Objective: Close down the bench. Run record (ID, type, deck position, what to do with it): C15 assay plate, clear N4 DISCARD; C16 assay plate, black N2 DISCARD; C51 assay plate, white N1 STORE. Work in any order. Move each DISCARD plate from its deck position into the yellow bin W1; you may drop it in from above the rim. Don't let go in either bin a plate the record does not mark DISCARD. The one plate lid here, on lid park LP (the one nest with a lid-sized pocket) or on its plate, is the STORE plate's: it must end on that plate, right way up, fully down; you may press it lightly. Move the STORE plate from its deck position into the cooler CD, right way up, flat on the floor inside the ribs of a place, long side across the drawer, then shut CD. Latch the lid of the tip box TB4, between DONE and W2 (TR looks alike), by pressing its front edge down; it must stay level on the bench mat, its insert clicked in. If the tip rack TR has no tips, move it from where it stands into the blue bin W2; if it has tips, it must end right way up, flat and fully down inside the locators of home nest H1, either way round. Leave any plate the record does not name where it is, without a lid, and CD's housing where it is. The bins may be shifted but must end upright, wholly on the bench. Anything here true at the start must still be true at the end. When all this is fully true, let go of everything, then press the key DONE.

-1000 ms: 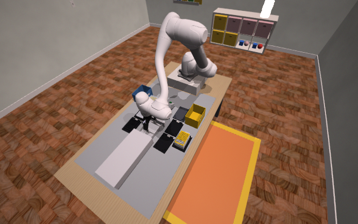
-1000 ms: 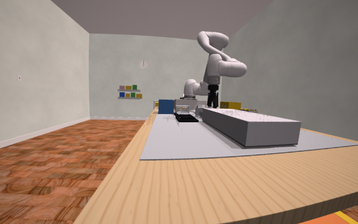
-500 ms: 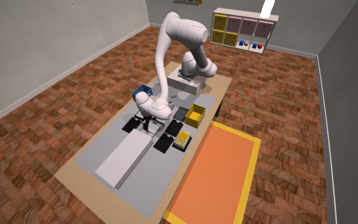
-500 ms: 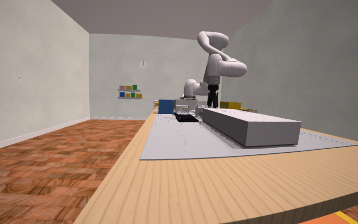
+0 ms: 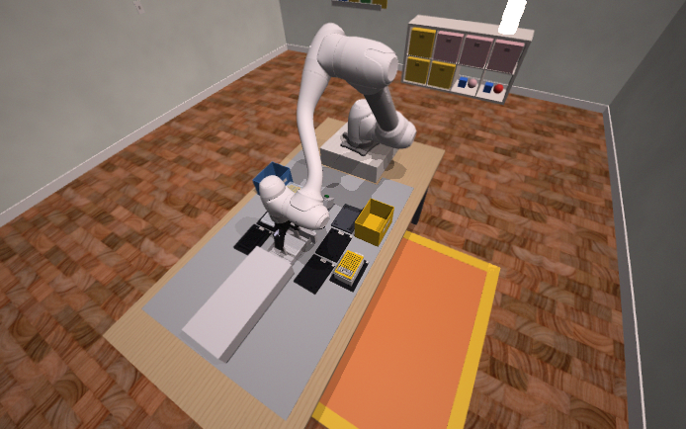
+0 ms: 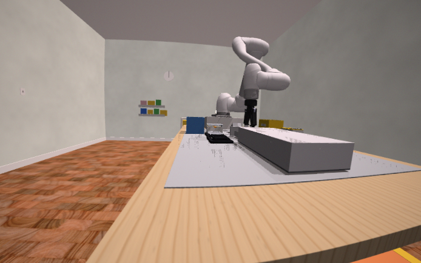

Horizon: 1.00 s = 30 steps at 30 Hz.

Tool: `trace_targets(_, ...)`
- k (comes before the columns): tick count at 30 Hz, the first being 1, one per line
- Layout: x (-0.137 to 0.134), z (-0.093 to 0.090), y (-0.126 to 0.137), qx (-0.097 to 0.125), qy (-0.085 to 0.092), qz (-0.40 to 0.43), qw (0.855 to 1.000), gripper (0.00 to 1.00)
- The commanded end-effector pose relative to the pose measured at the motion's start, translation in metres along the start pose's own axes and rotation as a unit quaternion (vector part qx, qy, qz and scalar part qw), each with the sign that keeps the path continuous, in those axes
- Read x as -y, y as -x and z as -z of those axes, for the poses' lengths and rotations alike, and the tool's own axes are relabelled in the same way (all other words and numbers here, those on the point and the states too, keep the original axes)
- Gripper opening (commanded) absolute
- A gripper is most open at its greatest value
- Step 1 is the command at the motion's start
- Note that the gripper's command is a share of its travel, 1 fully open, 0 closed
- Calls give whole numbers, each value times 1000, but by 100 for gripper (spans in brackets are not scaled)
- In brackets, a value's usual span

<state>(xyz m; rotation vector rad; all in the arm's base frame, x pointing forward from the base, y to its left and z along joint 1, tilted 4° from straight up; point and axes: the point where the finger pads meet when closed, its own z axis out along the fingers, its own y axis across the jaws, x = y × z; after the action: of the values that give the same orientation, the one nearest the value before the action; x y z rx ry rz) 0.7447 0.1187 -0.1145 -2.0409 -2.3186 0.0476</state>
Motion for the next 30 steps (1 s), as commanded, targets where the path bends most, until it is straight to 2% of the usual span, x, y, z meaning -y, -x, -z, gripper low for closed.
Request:
trace_targets(1,0,-2,-3,-1,0,0,1000,66)
trace_targets(30,0,32,-3,-1,0,0,1000,66)
